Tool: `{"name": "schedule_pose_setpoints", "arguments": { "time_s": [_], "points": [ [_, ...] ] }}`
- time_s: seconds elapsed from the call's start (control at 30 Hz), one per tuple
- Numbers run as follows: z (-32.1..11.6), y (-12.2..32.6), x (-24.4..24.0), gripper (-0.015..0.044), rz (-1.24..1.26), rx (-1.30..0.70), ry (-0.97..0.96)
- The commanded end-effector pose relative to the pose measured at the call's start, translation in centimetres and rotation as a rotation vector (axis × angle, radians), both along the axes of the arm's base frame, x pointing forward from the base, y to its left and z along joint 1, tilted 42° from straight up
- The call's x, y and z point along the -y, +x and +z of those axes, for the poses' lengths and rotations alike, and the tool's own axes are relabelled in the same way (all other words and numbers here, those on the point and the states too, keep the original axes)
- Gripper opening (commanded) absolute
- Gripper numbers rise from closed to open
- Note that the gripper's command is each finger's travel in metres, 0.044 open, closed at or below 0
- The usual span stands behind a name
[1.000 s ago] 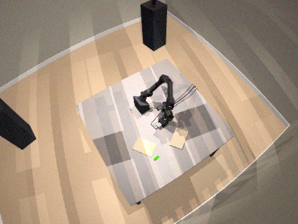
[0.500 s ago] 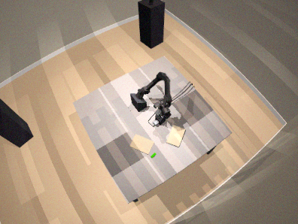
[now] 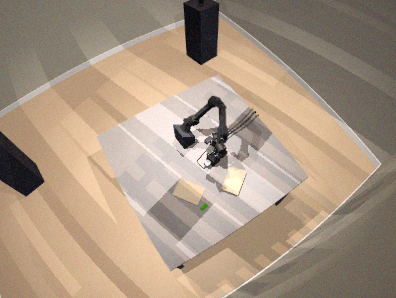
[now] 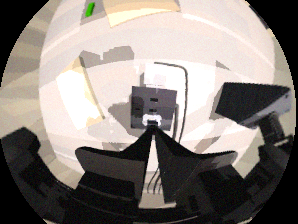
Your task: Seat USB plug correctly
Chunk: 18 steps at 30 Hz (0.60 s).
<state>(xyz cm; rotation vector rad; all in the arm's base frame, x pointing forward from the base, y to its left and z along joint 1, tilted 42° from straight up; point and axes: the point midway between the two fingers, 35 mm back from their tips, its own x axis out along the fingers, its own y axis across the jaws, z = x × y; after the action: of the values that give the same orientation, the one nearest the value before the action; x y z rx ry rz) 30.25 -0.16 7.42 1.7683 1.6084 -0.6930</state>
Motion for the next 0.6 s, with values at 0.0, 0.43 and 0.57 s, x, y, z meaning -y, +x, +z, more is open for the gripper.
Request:
{"name": "schedule_pose_setpoints", "arguments": {
  "time_s": [0.0,0.43,0.57],
  "points": [
    [-0.05,0.01,-0.06,0.0,-0.003,-0.001,0.004],
    [-0.16,0.02,-0.17,0.0,-0.003,-0.001,0.004],
    [-0.2,0.03,-0.2,0.0,-0.003,-0.001,0.004]
  ]
}}
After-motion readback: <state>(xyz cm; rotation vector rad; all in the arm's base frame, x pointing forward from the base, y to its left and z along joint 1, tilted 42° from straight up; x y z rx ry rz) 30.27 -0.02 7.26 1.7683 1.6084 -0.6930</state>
